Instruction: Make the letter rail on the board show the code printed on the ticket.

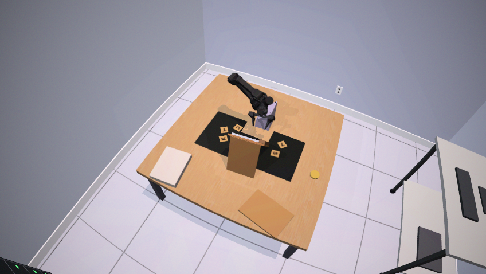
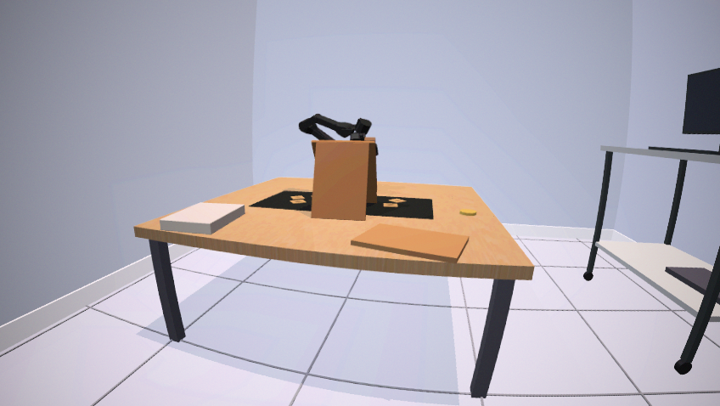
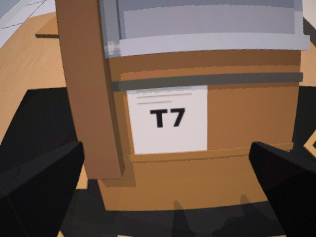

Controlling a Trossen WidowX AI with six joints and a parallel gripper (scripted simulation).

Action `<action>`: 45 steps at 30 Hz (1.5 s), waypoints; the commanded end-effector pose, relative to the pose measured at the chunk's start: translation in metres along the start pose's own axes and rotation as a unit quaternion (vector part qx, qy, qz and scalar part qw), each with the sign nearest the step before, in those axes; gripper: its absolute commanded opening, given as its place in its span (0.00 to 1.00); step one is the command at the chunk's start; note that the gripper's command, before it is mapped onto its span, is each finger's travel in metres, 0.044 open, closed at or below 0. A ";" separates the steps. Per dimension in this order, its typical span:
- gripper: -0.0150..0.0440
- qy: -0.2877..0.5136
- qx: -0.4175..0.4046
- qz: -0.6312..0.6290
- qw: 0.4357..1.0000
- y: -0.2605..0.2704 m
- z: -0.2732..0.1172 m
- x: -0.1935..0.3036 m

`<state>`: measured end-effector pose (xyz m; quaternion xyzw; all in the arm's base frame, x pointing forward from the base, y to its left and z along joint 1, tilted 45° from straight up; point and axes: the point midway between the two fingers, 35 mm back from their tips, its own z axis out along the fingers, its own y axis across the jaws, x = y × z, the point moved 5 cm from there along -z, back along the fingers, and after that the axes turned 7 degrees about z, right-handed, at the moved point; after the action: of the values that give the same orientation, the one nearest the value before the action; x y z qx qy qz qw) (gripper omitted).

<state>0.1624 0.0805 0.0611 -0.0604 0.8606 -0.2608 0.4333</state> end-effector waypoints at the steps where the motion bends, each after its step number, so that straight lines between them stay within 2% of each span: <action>1: 1.00 -0.025 0.015 -0.044 0.999 -0.004 -0.004 0.009; 15: 1.00 -0.023 0.014 -0.050 0.998 -0.003 -0.004 0.007; 20: 1.00 0.022 -0.016 -0.203 0.979 0.011 -0.012 -0.034; 27: 1.00 0.070 -0.088 -0.438 0.892 0.013 -0.029 -0.101; 37: 1.00 0.071 -0.209 -0.694 0.685 -0.017 -0.060 -0.176; 45: 1.00 0.071 -0.211 -0.697 0.681 -0.018 -0.061 -0.177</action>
<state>0.2223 0.1474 0.2250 -0.6970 0.6442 -0.3099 0.0558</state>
